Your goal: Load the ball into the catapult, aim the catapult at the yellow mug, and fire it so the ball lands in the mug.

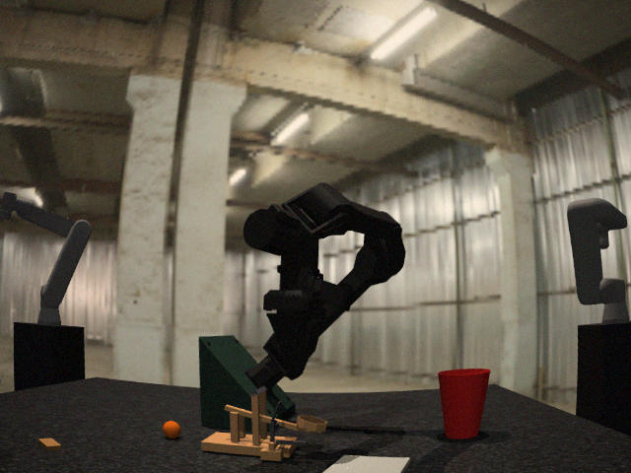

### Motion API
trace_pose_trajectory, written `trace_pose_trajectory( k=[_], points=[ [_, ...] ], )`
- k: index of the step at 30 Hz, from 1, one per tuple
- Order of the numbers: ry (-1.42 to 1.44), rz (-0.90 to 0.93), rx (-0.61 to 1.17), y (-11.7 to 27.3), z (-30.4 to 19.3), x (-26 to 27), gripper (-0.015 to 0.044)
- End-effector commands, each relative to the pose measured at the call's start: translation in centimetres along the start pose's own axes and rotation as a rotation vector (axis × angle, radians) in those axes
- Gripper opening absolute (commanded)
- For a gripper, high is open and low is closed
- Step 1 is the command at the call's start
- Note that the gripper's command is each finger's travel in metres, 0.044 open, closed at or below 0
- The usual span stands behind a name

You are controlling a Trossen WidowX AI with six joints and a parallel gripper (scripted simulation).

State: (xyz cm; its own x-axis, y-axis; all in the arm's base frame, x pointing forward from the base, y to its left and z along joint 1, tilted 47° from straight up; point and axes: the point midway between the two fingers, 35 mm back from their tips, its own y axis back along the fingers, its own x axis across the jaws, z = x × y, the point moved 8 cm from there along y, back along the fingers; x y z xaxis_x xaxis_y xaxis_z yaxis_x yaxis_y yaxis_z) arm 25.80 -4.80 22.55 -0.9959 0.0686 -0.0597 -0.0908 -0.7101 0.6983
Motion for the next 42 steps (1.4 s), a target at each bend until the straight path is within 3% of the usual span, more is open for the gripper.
trace_pose_trajectory(
  k=[1, 2, 42],
  points=[
    [0.004, -0.011, 0.01, 2.4, 0.1, 0.3, 0.044],
    [-0.006, -0.013, 0.004, 0.9, 0.0, 0.0, 0.044],
    [-1.37, 0.018, 0.013, -0.5, -4.8, -0.5, 0.044]
  ],
)
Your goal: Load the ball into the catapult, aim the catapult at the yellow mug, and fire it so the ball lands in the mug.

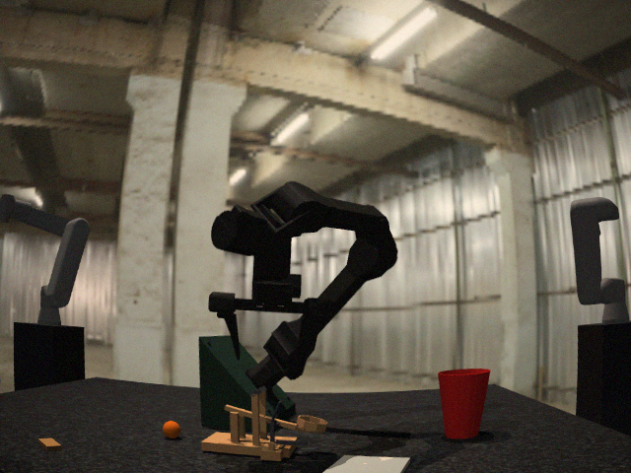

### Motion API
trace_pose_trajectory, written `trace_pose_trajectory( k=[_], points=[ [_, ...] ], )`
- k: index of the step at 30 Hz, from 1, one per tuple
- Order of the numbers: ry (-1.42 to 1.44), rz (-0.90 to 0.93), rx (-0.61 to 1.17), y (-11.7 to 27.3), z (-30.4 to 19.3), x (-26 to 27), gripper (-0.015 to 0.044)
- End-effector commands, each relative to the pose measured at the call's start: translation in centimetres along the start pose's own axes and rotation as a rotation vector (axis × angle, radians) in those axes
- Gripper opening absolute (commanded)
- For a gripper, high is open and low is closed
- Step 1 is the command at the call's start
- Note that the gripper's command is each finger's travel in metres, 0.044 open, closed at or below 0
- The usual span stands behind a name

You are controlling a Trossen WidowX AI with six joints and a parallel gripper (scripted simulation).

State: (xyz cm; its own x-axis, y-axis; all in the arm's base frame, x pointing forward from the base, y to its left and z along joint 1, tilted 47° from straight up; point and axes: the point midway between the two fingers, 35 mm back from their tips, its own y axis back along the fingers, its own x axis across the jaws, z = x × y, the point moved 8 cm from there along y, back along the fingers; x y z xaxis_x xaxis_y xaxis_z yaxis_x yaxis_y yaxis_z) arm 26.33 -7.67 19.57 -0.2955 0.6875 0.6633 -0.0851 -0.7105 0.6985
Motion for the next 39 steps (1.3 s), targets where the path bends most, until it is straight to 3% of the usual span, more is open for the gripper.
trace_pose_trajectory(
  k=[1, 39],
  points=[
    [-0.141, 0.005, 0.015, -0.4, -0.2, -0.7, 0.044],
    [-1.45, -0.002, 0.053, -1.9, -1.9, -5.0, 0.044]
  ],
)
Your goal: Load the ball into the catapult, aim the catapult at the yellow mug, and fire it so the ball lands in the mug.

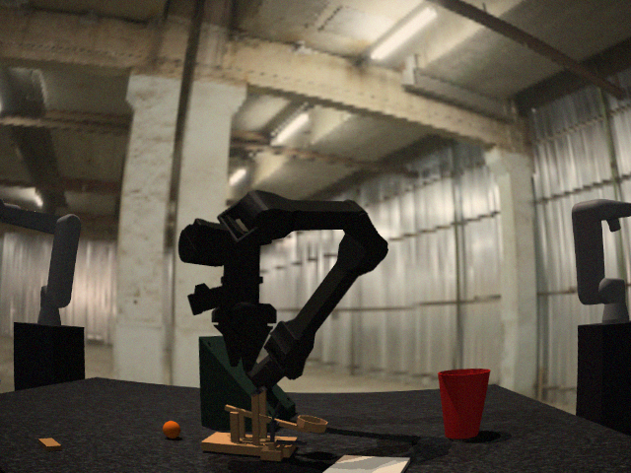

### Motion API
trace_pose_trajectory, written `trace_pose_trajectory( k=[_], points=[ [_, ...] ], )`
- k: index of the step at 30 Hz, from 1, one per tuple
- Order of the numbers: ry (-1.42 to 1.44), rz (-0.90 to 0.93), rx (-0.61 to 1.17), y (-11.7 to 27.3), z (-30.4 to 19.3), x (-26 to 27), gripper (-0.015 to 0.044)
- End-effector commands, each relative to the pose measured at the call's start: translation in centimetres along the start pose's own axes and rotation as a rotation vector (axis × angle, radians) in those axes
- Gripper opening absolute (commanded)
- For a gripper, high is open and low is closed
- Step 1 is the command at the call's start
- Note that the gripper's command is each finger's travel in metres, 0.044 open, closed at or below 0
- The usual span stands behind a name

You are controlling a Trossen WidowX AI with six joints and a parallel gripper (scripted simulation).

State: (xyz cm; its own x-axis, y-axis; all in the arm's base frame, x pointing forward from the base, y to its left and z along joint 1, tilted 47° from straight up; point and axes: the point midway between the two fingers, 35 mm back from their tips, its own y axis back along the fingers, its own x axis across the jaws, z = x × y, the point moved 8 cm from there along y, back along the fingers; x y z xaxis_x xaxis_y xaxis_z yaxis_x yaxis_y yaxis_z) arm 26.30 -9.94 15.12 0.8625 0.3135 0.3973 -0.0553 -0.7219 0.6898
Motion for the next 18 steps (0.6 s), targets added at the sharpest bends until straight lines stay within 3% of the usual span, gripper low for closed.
trace_pose_trajectory(
  k=[1, 11, 18],
  points=[
    [-0.14, -0.012, 0.011, -0.44, 0.55, -0.49, 0.044],
    [-0.479, -0.019, 0.017, -0.84, 1.45, -1.24, 0.044],
    [-0.501, -0.02, 0.017, -0.87, 1.51, -1.3, 0.044]
  ],
)
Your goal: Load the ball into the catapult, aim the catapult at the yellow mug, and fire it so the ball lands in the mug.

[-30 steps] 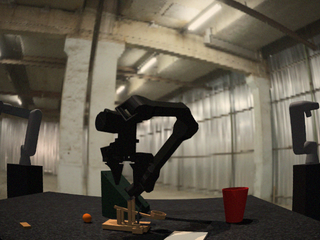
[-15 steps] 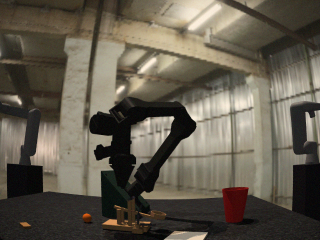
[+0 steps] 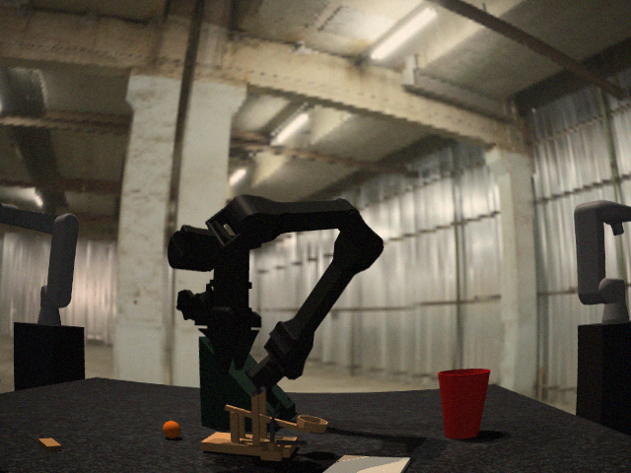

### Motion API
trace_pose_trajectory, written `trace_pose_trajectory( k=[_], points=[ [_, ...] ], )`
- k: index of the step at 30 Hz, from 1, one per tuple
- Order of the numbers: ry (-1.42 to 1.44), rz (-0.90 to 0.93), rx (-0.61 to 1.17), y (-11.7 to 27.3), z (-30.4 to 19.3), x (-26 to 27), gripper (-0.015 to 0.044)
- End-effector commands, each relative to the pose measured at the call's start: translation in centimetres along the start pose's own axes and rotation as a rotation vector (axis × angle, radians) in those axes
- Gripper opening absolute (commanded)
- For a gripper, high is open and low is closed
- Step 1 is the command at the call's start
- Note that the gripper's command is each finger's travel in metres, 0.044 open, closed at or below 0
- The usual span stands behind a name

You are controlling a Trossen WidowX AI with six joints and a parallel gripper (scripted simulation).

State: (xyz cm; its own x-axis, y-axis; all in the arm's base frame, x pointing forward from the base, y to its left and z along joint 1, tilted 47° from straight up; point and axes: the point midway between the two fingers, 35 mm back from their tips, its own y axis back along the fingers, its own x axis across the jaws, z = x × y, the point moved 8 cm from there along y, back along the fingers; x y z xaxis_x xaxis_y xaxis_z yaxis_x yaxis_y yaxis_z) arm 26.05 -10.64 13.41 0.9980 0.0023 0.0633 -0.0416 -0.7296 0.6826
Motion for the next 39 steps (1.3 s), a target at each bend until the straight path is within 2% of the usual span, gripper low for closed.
trace_pose_trajectory(
  k=[1, 6, 39],
  points=[
    [-0.021, -0.01, 0.0, -0.4, 0.2, -0.1, 0.044],
    [-0.02, -0.009, 0.002, -4.7, 0.0, -0.2, 0.044],
    [-0.02, -0.008, 0.003, -9.5, 0.0, -0.1, 0.044]
  ],
)
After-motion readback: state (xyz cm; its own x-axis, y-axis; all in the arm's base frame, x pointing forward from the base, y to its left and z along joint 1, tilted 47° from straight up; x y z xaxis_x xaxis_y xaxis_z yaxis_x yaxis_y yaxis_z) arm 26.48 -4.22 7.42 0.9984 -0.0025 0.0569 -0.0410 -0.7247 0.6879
